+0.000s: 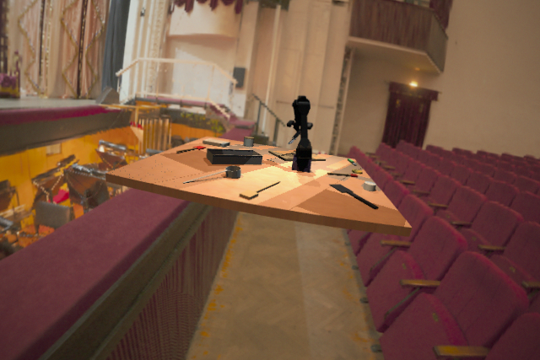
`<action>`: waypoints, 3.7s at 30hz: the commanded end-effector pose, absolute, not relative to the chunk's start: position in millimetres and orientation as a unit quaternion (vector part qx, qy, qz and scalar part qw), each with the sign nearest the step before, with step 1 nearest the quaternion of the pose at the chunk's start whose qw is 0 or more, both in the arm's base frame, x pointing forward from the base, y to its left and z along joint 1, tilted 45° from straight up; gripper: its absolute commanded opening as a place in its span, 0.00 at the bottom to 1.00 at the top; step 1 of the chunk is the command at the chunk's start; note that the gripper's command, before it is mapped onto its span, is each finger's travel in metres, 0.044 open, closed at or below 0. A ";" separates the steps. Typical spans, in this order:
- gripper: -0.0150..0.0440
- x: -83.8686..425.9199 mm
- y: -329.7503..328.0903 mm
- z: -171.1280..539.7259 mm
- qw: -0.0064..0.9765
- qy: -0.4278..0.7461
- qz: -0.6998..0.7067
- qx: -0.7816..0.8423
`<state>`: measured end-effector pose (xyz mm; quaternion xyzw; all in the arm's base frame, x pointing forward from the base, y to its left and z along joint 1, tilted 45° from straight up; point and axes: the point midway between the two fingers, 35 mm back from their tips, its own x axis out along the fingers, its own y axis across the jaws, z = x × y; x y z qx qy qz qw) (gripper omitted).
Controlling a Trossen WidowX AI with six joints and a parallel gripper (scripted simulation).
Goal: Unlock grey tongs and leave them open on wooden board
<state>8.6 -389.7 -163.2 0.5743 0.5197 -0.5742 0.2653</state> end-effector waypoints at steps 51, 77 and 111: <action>0.00 17.1 -396.2 -87.2 0.409 0.379 -0.751 0.354; 0.00 17.1 -396.2 -87.2 0.409 0.379 -0.751 0.354; 0.00 12.4 -401.2 -141.4 0.330 0.483 -0.646 0.490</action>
